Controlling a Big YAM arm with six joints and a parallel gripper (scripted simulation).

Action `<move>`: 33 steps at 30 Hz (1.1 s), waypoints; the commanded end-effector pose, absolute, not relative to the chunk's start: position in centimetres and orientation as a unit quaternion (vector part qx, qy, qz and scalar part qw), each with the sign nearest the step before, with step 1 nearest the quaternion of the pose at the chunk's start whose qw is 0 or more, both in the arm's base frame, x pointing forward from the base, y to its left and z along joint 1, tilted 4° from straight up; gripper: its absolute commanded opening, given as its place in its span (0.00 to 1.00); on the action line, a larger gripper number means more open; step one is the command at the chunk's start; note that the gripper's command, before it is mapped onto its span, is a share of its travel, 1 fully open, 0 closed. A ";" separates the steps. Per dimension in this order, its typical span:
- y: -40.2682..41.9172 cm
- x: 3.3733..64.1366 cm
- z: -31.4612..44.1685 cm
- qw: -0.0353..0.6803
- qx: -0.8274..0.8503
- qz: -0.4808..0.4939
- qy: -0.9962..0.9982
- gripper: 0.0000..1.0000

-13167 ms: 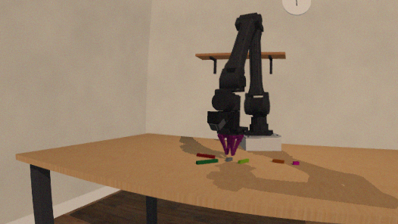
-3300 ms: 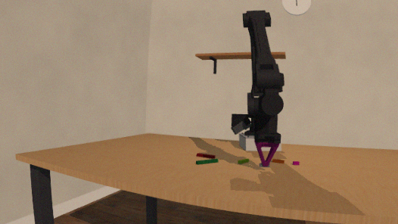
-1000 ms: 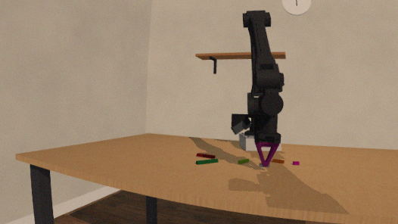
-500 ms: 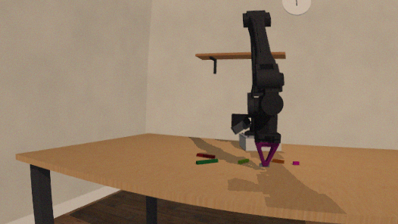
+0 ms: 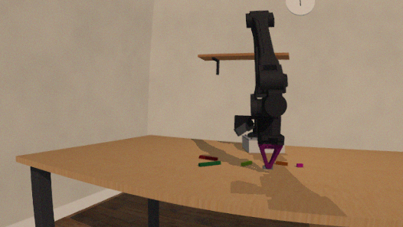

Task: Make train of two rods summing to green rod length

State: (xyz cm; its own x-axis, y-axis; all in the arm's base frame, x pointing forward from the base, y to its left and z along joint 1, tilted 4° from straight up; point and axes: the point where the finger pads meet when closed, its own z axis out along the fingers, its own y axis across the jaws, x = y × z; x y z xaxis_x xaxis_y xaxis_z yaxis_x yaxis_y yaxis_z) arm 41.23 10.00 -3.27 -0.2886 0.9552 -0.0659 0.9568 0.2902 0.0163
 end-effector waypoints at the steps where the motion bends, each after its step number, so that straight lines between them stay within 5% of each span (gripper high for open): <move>1: 9.8 42.8 -3.2 0.041 0.594 -0.005 0.803 0.03; 33: 9.4 41.8 -4.8 0.034 0.595 -0.014 0.803 0.03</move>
State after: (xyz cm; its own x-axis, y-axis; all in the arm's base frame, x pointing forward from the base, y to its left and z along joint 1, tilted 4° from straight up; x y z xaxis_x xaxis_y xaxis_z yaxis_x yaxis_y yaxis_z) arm 41.36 10.03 -4.45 -0.2899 0.9548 -0.0660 0.9564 0.2916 0.0170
